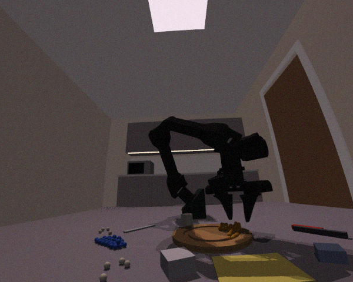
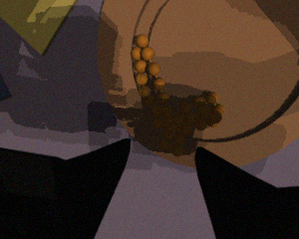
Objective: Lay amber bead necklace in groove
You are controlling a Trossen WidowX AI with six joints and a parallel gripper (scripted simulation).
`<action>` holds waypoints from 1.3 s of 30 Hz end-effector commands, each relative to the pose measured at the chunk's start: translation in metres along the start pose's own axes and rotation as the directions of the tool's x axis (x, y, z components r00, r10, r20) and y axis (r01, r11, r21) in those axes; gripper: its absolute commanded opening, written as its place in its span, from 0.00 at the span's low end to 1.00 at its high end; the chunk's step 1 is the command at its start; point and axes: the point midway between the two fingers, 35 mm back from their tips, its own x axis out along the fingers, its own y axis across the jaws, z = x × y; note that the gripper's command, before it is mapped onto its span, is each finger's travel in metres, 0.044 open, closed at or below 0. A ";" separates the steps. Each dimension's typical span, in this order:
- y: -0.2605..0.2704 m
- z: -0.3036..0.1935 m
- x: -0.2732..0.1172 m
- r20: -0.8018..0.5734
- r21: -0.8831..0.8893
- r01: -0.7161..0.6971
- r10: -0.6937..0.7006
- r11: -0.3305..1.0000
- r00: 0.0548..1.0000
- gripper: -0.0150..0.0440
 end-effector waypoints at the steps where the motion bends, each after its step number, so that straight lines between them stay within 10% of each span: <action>1: -0.002 -0.001 0.009 0.004 -0.013 0.007 -0.007 1.000 1.000 0.68; 9: -0.002 -0.001 0.015 0.005 -0.015 0.008 -0.008 1.000 1.000 0.68; 19: -0.001 -0.001 0.012 0.001 -0.005 0.005 -0.005 1.000 1.000 0.25; 39: -0.001 -0.001 0.012 0.001 -0.005 0.005 -0.005 1.000 1.000 0.25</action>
